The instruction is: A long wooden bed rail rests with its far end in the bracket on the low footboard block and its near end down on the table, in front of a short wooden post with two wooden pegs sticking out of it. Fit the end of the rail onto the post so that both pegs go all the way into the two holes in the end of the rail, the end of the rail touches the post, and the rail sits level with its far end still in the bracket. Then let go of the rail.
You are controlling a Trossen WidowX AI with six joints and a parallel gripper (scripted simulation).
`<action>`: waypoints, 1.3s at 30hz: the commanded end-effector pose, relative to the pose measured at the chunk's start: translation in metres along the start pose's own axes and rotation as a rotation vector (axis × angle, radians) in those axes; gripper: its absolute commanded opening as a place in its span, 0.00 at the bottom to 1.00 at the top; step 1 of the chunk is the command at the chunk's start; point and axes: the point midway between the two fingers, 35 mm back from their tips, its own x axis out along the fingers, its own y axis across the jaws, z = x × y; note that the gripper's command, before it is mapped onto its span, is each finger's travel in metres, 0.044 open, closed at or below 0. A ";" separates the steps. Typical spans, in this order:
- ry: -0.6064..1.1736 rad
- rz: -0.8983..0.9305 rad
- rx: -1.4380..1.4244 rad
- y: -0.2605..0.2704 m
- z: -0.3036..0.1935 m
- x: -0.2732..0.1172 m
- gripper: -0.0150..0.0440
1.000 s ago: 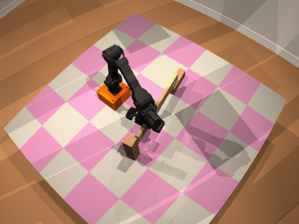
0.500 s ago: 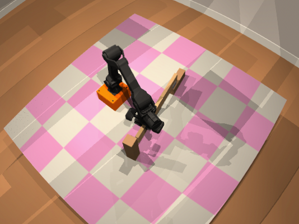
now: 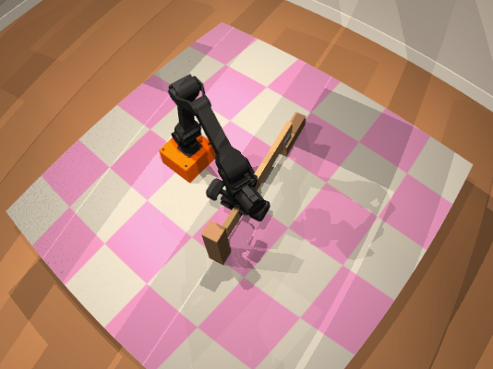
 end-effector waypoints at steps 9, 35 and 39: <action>0.004 -0.006 -0.001 -0.002 -0.005 -0.002 0.25; 0.005 -0.006 -0.001 -0.002 -0.014 -0.002 0.25; 0.005 -0.006 -0.001 -0.002 -0.015 -0.002 0.25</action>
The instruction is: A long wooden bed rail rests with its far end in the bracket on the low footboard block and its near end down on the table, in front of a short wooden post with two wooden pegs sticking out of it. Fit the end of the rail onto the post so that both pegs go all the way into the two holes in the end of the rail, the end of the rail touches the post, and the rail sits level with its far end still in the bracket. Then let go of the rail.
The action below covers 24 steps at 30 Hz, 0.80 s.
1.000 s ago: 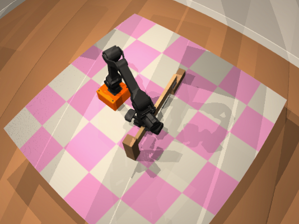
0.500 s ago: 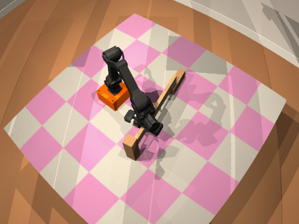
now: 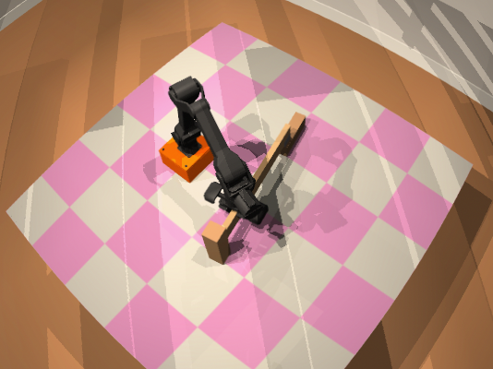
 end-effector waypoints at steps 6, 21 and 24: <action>0.004 -0.006 -0.001 -0.002 -0.005 -0.002 0.25; 0.005 -0.006 -0.001 -0.002 -0.009 -0.002 0.25; 0.005 -0.006 -0.001 -0.002 -0.010 -0.002 0.25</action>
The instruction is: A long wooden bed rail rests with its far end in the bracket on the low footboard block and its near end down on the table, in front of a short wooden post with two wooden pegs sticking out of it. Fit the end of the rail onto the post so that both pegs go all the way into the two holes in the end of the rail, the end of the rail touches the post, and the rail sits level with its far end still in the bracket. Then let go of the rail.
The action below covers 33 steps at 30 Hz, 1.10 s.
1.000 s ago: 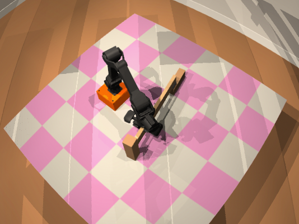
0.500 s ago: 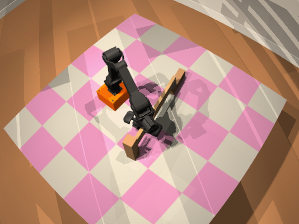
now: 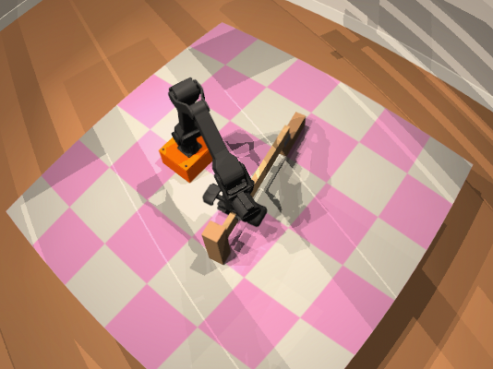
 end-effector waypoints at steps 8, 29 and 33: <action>0.005 -0.006 -0.001 -0.002 -0.005 -0.002 0.25; -0.003 0.002 -0.002 0.000 -0.004 0.000 0.57; -0.003 0.002 -0.002 0.000 -0.004 0.000 0.74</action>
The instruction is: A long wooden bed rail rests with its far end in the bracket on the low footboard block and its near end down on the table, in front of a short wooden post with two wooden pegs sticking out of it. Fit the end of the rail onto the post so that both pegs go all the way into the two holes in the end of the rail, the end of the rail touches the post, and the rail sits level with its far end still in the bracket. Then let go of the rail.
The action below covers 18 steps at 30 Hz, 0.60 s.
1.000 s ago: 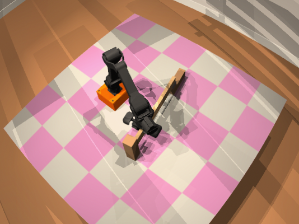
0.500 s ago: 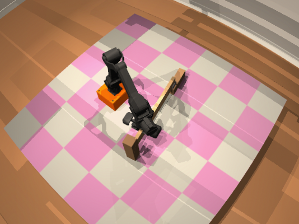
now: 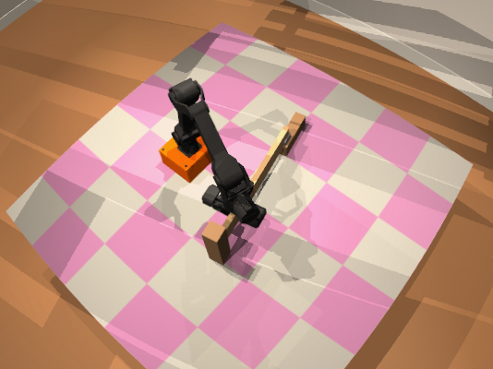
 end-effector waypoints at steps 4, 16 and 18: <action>0.001 -0.002 -0.001 0.000 0.000 0.000 0.92; 0.007 -0.010 0.000 0.000 0.031 -0.030 1.00; 0.007 -0.010 0.000 0.000 0.031 -0.030 1.00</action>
